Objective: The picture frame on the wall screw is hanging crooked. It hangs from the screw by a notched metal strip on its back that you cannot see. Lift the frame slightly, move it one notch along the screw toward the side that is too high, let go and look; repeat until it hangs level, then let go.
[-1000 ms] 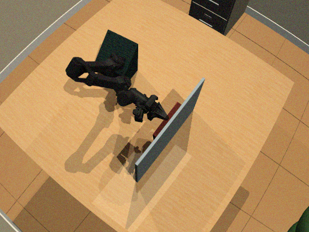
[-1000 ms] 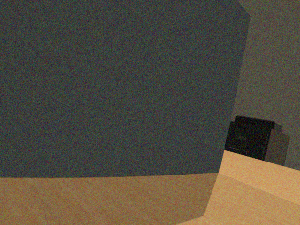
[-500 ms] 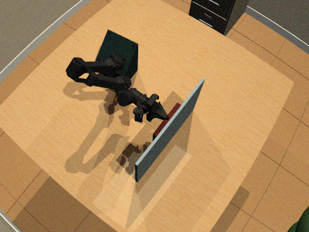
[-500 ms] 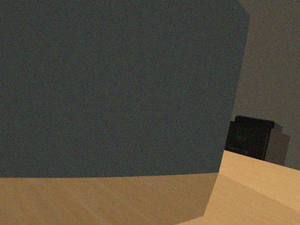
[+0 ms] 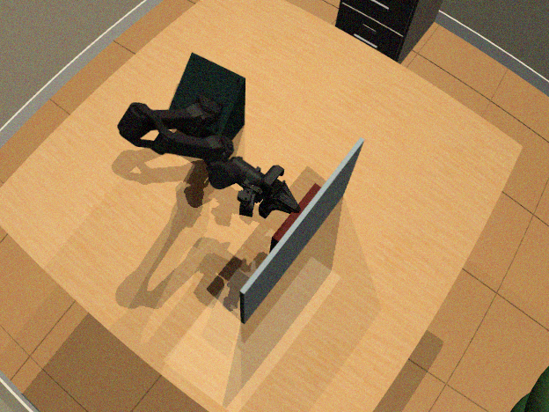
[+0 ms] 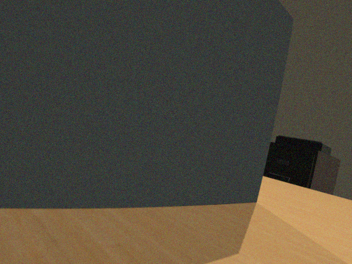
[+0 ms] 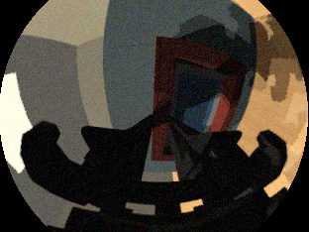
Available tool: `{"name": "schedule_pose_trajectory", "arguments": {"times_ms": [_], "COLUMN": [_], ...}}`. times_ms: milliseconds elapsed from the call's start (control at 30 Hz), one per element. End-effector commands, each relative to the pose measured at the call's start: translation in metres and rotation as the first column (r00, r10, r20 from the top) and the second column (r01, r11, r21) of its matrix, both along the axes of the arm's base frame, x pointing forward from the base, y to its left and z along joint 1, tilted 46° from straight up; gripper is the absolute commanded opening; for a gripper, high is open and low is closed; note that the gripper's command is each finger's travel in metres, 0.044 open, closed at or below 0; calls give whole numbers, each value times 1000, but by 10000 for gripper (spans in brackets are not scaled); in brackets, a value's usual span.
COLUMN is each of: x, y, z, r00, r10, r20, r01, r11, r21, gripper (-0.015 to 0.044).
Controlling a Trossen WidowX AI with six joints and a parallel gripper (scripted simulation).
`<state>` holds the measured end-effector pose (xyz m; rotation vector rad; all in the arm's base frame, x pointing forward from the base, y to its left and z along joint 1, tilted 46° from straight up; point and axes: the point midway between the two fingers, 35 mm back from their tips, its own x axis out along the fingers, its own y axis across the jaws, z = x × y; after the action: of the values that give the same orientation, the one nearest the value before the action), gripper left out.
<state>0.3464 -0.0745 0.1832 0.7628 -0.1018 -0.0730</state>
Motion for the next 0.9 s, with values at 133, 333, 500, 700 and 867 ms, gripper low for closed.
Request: {"name": "schedule_pose_trajectory", "arguments": {"times_ms": [133, 333, 500, 700, 867], "x": [0, 0, -17, -58, -88], "y": [0, 0, -1, 1, 6], "z": [0, 0, 5, 8, 0], "r00": [1000, 1000, 1000, 1000, 1000], "r10": [0, 0, 2, 7, 11], "r20": [0, 0, 1, 1, 2], "r01": [0, 0, -2, -7, -11], "r11": [1000, 1000, 1000, 998, 994], "r21": [3, 3, 21, 68, 107], "gripper": [157, 260, 260, 260, 260]}}
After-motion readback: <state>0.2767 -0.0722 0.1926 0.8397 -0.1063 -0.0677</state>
